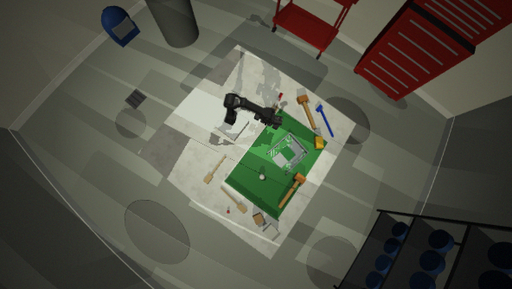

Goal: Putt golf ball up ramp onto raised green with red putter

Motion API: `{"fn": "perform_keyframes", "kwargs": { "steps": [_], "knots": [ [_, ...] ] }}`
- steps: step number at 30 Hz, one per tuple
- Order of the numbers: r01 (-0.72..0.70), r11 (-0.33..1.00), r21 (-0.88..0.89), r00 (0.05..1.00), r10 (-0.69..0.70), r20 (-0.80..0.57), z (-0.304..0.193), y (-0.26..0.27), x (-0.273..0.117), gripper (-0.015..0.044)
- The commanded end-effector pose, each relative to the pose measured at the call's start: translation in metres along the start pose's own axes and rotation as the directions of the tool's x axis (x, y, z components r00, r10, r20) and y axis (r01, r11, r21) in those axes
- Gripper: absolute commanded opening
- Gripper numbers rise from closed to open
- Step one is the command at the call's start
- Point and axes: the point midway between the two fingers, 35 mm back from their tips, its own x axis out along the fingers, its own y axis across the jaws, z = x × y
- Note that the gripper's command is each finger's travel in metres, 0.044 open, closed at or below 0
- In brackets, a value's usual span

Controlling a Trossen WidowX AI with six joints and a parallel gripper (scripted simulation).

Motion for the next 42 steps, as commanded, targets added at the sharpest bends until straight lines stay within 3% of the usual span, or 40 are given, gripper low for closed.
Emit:
{"fn": "perform_keyframes", "kwargs": {
  "steps": [1,5,10,21,42],
  "knots": [
    [0.011,1.000,0.003,1.000,-0.011,0.011,0.009,0.001,-0.031,0.0000],
    [0.010,1.000,0.003,1.000,-0.010,0.011,0.012,0.004,-0.047,0.0000],
    [0.015,1.000,0.017,1.000,-0.015,0.001,0.006,0.000,-0.040,0.0000],
    [0.072,0.938,0.339,0.997,-0.058,-0.049,-0.049,-0.020,-0.059,0.0000],
    [0.181,0.563,0.806,0.983,-0.091,-0.157,-0.161,-0.021,-0.096,0.0000]
  ]
}}
